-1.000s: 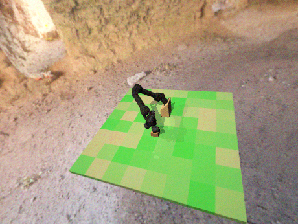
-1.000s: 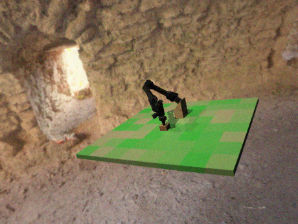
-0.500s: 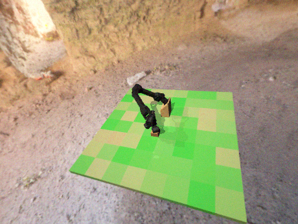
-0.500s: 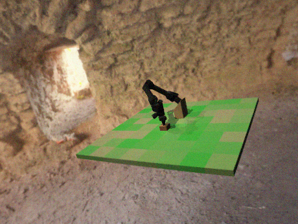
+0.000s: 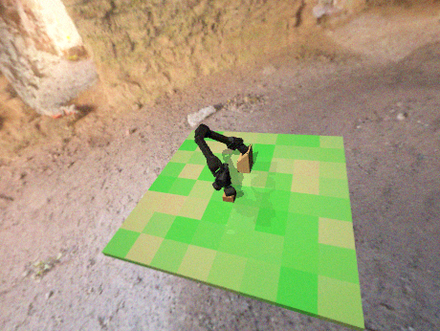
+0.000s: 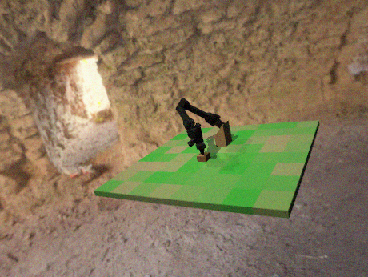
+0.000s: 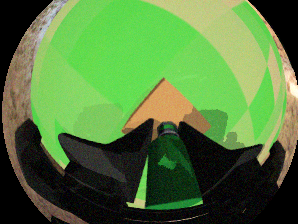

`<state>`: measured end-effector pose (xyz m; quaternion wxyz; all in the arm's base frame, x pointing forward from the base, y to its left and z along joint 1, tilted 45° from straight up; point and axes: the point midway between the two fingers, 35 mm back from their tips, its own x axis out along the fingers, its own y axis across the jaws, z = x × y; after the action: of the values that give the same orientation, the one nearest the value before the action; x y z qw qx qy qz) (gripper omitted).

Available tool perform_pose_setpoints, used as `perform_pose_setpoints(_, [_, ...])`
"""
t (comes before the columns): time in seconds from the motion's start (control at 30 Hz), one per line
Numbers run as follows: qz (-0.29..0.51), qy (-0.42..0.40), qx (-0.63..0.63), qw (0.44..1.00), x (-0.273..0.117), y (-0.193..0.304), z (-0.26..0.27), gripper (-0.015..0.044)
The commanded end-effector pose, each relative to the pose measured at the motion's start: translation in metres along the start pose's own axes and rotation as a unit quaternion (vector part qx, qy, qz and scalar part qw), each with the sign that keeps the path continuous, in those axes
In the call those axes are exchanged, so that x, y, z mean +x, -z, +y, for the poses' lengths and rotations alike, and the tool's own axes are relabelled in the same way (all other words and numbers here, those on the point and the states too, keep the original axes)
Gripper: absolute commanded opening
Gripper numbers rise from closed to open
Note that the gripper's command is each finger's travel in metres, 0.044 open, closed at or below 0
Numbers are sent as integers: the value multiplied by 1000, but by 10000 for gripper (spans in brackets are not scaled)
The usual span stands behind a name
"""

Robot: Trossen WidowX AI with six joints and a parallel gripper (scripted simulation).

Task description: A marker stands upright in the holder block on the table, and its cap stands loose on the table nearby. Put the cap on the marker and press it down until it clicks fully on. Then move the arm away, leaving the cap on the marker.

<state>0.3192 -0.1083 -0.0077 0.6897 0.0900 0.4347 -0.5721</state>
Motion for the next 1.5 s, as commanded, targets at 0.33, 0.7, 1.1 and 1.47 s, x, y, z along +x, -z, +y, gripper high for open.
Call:
perform_pose_setpoints(0.33, [7,6,10,1000,13,-1,0,0])
perform_pose_setpoints(0.7, [7,6,10,1000,13,-1,0,0])
perform_pose_setpoints(1.1, [7,6,10,1000,13,-1,0,0])
perform_pose_setpoints(1.47, [0,0,0,1000,0,0,0,53])
